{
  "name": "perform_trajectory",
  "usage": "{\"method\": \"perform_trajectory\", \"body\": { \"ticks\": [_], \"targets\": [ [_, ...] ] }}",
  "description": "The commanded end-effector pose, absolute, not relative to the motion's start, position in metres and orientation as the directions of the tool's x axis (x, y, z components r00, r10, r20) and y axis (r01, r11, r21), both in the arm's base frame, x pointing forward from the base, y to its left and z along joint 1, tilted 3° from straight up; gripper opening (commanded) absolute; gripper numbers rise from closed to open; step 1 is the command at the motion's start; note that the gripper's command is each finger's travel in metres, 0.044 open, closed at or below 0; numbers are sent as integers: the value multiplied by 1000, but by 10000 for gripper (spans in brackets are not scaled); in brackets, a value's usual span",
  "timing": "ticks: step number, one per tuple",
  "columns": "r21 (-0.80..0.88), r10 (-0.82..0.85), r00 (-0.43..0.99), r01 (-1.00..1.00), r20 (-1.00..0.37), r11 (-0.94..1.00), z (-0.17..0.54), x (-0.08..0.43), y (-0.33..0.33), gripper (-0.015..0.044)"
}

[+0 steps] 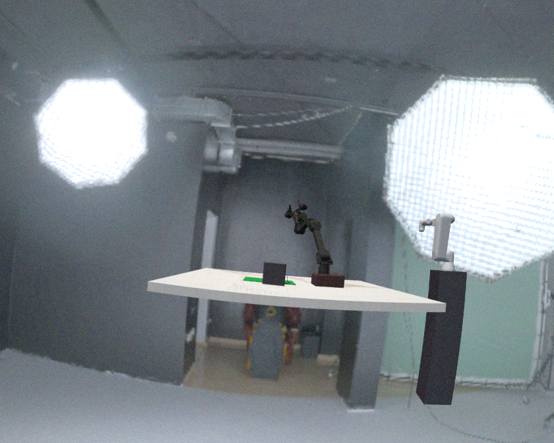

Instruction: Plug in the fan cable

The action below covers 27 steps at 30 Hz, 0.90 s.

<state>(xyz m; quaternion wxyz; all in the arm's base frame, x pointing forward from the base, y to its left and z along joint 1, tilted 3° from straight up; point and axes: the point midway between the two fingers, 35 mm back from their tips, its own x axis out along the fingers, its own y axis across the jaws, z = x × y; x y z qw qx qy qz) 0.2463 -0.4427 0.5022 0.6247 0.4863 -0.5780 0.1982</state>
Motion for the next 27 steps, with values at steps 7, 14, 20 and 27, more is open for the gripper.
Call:
{"method": "perform_trajectory", "body": {
  "ticks": [7, 14, 20, 27],
  "targets": [
    [541, -437, 365, -739, 822, 401, 490, 295, -444, 440],
    [827, -577, 605, -497, 548, 263, 445, 387, -418, 440],
    [965, -580, 772, -206, 260, 159, 393, 447, -370, 440],
    [986, -499, 865, 120, -45, 119, 334, 481, -303, 440]
  ]
}}
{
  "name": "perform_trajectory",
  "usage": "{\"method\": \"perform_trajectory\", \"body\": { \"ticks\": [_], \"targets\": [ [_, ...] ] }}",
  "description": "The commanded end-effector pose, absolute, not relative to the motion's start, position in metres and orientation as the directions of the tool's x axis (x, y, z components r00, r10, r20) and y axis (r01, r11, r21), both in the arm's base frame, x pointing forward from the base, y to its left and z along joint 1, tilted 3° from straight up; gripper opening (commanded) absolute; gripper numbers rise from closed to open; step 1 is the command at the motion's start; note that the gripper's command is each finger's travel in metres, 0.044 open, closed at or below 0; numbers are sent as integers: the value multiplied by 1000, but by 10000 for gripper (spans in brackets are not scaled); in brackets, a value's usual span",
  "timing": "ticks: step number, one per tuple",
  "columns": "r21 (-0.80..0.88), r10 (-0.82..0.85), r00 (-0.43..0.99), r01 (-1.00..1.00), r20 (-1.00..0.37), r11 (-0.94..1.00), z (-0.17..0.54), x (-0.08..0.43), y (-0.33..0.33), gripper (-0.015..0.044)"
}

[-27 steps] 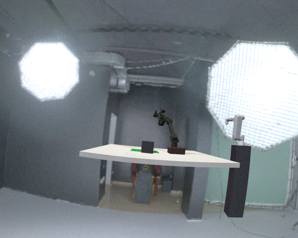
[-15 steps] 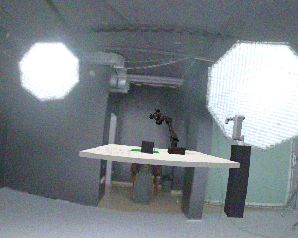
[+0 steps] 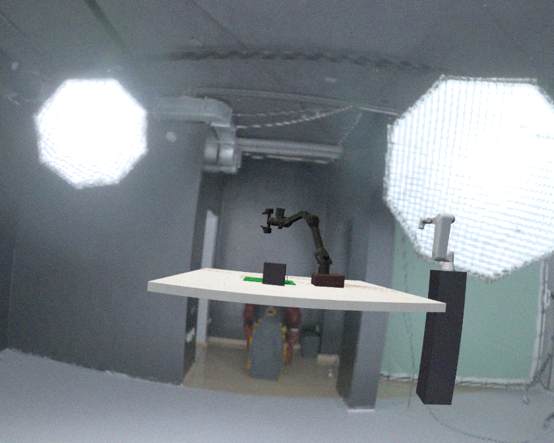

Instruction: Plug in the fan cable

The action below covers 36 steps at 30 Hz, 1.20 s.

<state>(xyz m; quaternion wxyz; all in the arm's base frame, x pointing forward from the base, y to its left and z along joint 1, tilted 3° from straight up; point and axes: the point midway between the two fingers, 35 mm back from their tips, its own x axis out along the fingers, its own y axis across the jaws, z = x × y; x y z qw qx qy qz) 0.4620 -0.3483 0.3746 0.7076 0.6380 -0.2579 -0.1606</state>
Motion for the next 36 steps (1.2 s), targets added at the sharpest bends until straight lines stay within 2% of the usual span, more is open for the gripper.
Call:
{"method": "perform_trajectory", "body": {
  "ticks": [1, 9, 17, 24, 31, 36],
  "targets": [
    [978, -481, 872, 169, -91, 121, 325, 484, -292, 440],
    [828, -308, 840, 518, -447, 213, 256, 481, -198, 440],
    [559, -125, 658, 711, -742, 427, 197, 436, -105, 440],
    [289, -9, 391, 695, -920, 658, 161, 366, -35, 440],
    [64, 27, 78, 514, -997, 855, 145, 279, 12, 440],
    [53, 27, 59, 499, -998, 865, 145, 274, 14, 440]
  ]
}}
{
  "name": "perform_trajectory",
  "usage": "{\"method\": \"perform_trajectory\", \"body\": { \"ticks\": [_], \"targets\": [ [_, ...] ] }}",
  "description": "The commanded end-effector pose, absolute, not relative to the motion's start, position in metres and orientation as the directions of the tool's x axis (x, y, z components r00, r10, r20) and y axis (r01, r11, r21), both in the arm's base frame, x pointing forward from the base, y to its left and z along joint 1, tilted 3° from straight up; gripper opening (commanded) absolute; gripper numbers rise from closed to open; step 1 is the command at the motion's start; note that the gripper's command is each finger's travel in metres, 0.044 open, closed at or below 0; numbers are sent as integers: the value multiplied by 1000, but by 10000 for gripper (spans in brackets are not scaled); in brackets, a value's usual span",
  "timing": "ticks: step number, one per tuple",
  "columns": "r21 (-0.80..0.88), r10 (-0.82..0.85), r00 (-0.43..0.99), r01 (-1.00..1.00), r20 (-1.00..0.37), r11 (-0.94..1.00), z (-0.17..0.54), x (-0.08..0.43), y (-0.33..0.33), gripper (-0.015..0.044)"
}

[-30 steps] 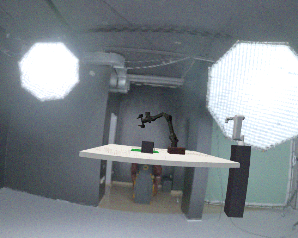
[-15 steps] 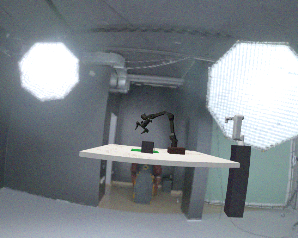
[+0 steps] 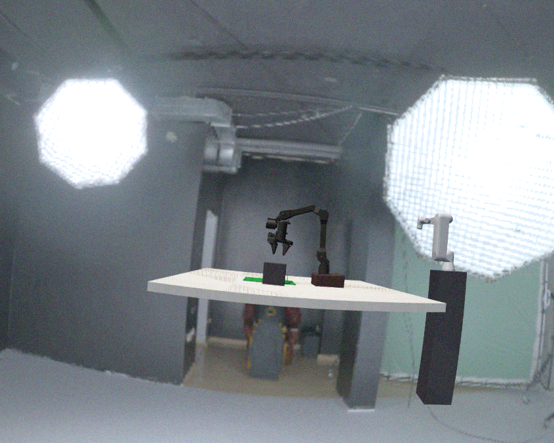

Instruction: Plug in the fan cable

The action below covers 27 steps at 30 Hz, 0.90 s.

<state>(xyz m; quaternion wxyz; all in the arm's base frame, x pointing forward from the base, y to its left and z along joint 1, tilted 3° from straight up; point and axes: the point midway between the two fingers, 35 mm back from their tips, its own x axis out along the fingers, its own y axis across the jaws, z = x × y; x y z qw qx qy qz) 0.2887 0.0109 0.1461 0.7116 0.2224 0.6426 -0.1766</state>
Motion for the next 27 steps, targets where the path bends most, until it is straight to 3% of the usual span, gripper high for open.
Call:
{"method": "perform_trajectory", "body": {
  "ticks": [1, 7, 15, 27],
  "targets": [
    [53, 27, 59, 499, -998, 865, 145, 274, 14, 440],
    [53, 27, 59, 499, -998, 865, 138, 276, 14, 440],
    [53, 27, 59, 499, -998, 865, 47, 280, 16, 440],
    [53, 27, 58, 499, -998, 865, 39, 280, 17, 440]
  ]
}}
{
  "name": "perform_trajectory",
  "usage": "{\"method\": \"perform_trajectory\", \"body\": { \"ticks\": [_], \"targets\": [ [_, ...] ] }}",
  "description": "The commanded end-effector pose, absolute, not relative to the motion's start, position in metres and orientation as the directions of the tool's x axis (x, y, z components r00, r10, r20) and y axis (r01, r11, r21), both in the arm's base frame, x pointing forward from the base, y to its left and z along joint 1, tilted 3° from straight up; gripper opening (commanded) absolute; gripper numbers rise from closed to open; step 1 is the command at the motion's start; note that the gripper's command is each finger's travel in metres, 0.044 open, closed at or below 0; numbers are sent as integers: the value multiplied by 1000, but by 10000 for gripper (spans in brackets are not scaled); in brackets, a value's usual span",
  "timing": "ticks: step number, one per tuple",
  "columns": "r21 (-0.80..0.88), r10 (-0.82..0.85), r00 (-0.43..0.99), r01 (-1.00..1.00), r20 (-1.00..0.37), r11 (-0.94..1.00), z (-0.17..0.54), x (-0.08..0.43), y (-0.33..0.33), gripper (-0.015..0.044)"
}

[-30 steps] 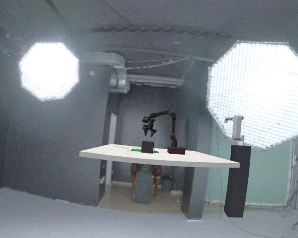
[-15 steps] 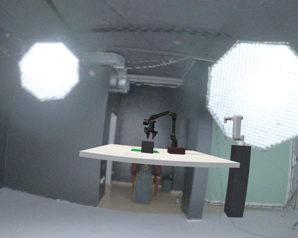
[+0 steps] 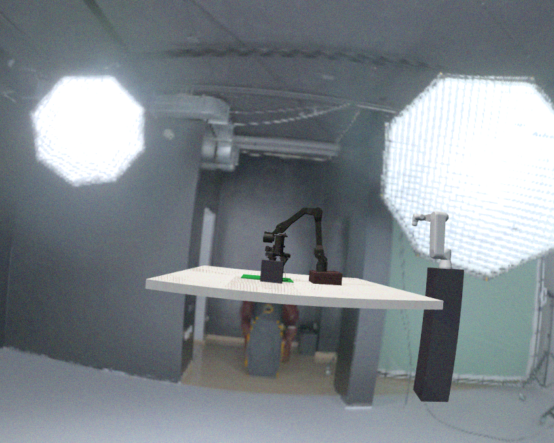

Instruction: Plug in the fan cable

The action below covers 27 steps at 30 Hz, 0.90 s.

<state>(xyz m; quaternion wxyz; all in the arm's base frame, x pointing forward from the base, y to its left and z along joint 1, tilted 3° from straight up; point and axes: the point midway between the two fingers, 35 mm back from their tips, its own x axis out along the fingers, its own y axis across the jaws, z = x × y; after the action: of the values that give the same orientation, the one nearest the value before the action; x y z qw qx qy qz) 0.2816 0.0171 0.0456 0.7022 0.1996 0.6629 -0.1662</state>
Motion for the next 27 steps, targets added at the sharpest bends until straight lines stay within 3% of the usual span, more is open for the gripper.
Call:
{"method": "perform_trajectory", "body": {
  "ticks": [1, 27],
  "targets": [
    [53, 27, 58, 499, -998, 865, 38, 280, 17, 440],
    [52, 27, 58, 499, -998, 865, -5, 282, 18, 440]
  ]
}}
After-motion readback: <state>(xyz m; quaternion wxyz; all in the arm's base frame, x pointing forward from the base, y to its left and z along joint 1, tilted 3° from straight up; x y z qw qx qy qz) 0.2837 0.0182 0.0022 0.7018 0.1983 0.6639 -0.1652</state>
